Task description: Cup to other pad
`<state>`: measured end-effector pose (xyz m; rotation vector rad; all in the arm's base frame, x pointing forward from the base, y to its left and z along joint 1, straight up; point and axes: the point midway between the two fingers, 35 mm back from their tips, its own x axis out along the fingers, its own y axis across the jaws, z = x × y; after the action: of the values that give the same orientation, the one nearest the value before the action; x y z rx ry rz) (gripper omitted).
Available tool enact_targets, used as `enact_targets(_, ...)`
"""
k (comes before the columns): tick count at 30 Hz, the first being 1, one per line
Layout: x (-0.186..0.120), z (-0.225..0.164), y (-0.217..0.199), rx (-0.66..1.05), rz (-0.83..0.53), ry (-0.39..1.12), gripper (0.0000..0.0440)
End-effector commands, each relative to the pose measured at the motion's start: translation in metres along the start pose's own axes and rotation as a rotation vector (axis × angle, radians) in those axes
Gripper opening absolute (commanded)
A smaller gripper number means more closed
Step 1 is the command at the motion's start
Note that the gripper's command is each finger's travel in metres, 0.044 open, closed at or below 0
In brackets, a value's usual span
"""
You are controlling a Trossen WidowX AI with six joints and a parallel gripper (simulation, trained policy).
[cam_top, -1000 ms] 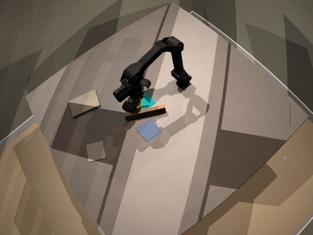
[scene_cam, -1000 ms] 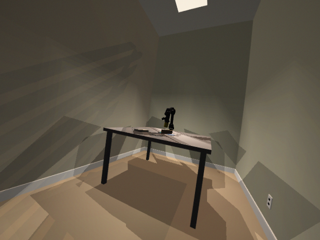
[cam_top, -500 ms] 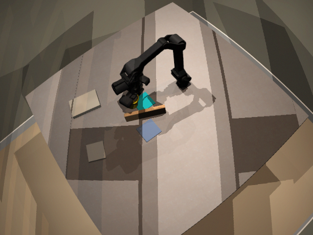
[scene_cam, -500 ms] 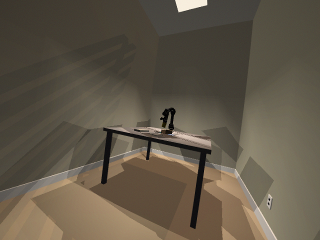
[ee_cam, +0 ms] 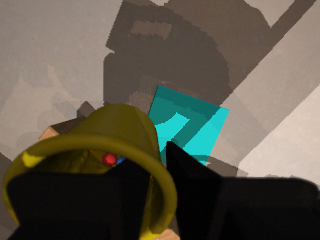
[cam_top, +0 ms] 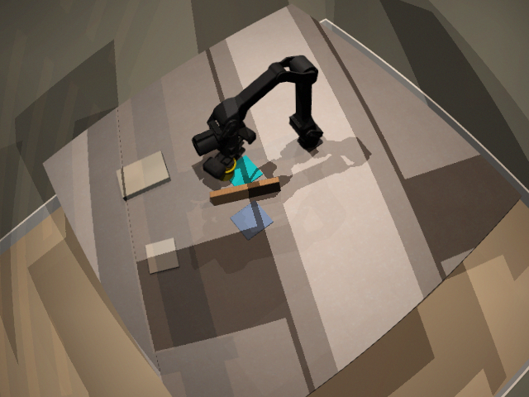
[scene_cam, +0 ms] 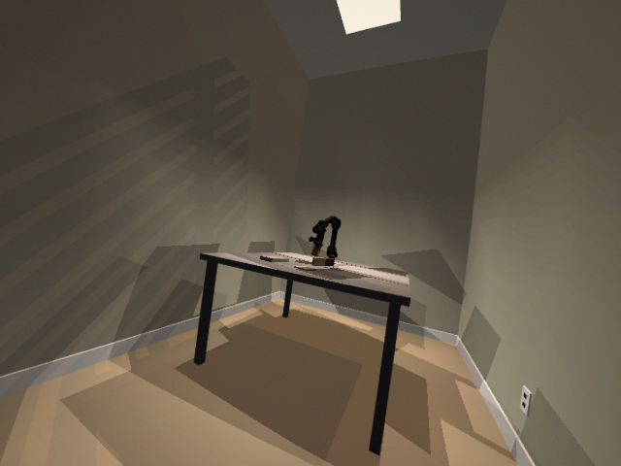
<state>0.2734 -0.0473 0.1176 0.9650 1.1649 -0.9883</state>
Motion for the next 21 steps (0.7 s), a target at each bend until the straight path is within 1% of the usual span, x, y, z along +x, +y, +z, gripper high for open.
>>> enact_targets(1, 0.006, 0.001, -0.007, 0.013, 0.01, -0.009, 0.0)
enact_targets(11, 0.028, -0.005, -0.024, 0.041, 0.001, -0.005, 0.0004)
enact_targets(21, 0.042, -0.011, -0.044, 0.07, -0.032, -0.001, 0.0045)
